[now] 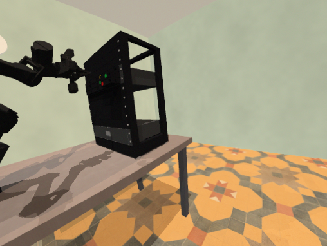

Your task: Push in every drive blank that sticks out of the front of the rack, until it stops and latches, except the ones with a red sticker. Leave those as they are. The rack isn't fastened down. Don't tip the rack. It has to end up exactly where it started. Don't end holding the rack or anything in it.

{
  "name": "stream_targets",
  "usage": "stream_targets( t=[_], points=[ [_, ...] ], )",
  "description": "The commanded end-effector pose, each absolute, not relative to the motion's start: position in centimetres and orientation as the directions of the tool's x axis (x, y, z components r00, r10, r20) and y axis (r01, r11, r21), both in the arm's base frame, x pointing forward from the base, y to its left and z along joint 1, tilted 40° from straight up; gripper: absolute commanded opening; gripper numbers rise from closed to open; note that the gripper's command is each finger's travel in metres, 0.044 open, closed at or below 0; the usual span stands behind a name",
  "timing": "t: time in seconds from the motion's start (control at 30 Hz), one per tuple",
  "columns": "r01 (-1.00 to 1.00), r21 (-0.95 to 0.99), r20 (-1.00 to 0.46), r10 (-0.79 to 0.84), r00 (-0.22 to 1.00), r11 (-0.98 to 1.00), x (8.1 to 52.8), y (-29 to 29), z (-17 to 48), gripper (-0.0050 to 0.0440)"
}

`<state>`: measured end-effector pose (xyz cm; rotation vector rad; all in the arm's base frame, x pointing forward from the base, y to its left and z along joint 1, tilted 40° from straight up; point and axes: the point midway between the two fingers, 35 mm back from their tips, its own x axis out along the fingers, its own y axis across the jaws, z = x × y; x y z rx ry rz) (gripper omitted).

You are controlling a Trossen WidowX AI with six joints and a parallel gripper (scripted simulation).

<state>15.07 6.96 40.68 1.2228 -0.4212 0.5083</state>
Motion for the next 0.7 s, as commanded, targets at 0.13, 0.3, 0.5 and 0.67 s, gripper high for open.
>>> stream_targets(
  t=[0.13,0.3,0.5,0.67],
  points=[
    [-0.59,0.77,0.573,0.143,0.807,0.241,15.0,5.9,41.2,0.0],
    [-0.59,0.77,0.573,0.143,0.807,0.241,15.1,5.3,41.1,0.0],
    [-0.591,0.77,0.574,0.143,0.806,0.241,15.2,4.7,41.0,0.0],
    [-0.59,0.77,0.573,0.143,0.807,0.241,15.3,4.4,41.0,0.0]
  ],
)
